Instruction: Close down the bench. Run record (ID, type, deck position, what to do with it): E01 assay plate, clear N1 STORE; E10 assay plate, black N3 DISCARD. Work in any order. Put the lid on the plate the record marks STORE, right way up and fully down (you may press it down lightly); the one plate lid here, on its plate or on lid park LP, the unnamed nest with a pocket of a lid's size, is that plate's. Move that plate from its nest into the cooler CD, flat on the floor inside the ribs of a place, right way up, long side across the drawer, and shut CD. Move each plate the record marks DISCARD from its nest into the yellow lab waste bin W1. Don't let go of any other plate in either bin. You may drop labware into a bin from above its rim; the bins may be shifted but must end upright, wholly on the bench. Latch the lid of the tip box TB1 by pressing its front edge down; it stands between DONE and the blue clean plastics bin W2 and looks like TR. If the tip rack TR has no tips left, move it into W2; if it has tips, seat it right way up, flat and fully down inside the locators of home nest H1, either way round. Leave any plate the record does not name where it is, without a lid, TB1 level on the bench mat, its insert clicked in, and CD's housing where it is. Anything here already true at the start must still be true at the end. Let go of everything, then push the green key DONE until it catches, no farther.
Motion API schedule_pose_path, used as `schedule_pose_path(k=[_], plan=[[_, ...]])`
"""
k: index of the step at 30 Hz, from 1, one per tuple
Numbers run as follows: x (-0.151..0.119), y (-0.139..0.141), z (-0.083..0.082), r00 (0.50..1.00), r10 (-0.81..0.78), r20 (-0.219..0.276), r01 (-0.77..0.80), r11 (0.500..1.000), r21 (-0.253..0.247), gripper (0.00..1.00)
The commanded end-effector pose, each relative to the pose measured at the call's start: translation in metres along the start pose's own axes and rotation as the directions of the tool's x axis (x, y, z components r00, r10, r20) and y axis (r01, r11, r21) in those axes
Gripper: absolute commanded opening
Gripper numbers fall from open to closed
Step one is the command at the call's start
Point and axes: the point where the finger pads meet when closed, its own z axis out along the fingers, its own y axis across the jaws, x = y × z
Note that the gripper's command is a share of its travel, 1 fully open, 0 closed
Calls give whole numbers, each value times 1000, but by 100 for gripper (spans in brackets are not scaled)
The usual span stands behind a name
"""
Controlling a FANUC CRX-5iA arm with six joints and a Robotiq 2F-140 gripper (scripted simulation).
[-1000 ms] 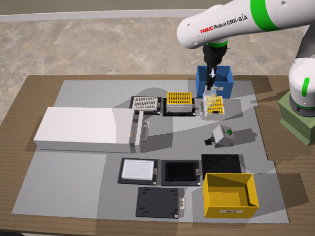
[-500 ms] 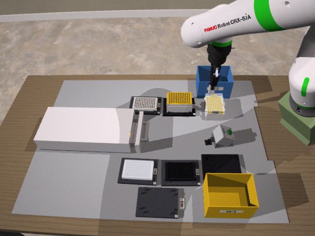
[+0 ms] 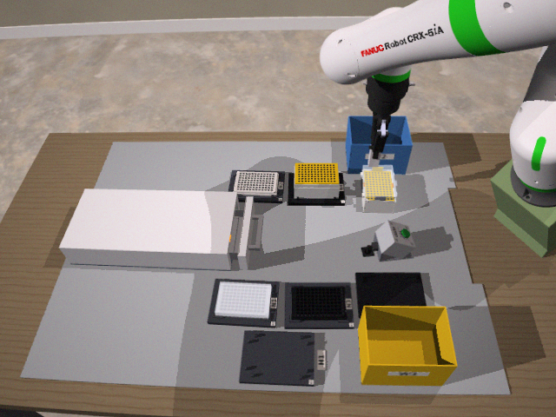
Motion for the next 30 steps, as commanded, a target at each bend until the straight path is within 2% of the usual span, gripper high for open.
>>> schedule_pose_path(k=[1, 30], plan=[[0, 0, 0, 1000, 0, 0, 0, 1000, 0, 0], [0, 0, -48, 1000, 0, 0, 0, 1000, 0, 0]])
